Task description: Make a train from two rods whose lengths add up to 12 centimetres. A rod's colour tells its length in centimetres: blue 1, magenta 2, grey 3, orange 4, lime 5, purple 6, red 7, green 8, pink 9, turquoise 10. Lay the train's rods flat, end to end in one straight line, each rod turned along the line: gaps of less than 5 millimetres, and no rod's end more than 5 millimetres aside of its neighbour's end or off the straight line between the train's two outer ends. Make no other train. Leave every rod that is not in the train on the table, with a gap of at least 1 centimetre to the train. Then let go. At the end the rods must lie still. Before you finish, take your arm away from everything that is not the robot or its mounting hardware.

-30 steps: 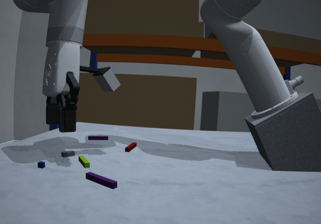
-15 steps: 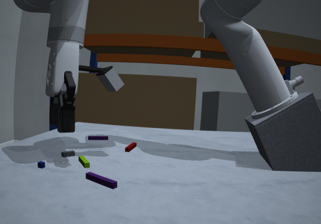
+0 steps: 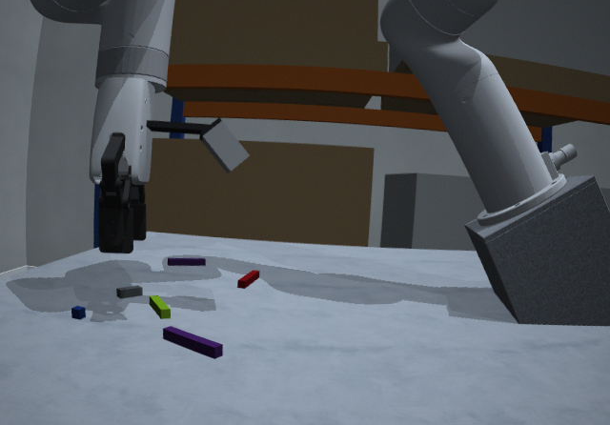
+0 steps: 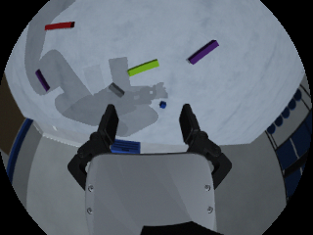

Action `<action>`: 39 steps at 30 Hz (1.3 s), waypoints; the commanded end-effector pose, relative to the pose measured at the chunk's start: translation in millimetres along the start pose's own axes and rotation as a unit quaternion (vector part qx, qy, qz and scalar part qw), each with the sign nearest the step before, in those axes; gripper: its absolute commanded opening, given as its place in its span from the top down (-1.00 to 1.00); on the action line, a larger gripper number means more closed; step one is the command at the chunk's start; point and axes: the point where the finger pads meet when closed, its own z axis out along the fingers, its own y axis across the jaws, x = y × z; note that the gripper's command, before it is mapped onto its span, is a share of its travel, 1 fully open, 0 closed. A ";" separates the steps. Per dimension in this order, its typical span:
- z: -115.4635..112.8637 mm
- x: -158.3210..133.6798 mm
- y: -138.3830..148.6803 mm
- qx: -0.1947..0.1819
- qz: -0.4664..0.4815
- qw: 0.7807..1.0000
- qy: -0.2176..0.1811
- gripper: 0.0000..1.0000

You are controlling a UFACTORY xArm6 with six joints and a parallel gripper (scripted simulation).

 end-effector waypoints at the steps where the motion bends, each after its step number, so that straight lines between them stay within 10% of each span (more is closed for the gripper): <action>1: -0.6 2.5 3.4 0.014 0.067 0.998 -0.011 -1.00; 19: 0.0 15.8 14.9 0.012 0.298 0.954 -0.014 -1.00; 39: 0.3 32.3 28.3 0.006 0.563 0.826 -0.017 -1.00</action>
